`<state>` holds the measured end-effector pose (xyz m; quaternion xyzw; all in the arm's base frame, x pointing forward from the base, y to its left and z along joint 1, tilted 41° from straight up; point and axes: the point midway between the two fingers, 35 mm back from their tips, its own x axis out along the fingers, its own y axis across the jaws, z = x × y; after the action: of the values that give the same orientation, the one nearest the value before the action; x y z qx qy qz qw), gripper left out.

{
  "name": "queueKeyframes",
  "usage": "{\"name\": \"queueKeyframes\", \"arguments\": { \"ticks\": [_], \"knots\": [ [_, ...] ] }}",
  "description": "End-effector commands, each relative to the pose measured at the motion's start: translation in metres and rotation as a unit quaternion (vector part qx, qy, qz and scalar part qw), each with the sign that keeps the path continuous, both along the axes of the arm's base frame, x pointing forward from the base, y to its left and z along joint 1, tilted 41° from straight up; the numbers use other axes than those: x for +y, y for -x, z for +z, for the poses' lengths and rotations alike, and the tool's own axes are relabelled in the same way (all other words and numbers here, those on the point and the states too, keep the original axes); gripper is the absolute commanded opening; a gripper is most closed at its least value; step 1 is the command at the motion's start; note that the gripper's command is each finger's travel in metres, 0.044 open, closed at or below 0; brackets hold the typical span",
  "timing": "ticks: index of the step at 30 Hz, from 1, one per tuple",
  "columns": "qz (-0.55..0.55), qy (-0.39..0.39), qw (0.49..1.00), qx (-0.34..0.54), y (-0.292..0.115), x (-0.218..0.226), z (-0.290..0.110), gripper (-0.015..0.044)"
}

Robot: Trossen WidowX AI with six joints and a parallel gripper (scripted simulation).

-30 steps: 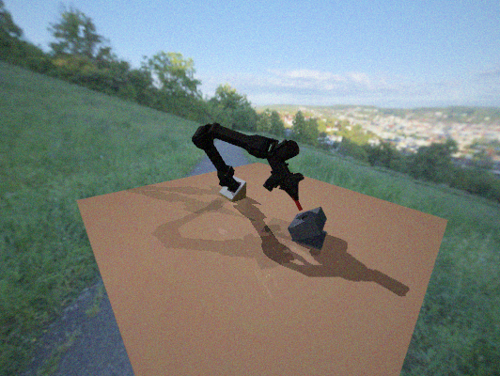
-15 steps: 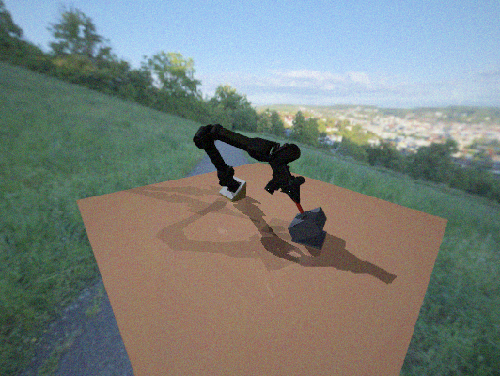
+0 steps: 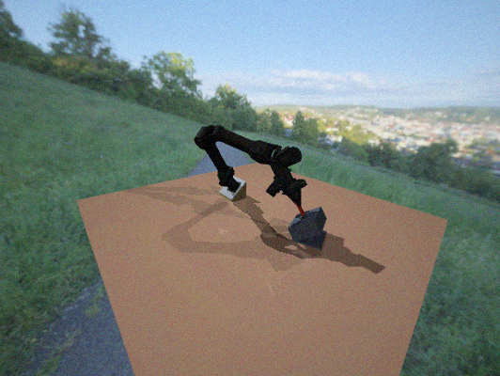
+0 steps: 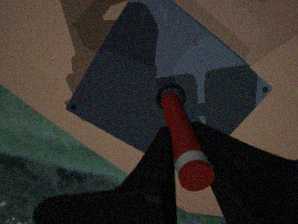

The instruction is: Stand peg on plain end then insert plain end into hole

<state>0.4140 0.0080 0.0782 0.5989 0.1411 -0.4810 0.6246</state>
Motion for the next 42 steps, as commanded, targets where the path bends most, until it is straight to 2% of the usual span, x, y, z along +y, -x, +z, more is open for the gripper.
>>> {"name": "queueKeyframes", "arguments": {
  "ticks": [1, 42],
  "knots": [
    [0.0, 0.0, 1.0, -0.001, 0.0, 0.0, 0.001, 0.0],
    [0.0, 0.0, 1.0, -0.001, -0.006, -0.004, -0.013, 0.0]
  ]
}}
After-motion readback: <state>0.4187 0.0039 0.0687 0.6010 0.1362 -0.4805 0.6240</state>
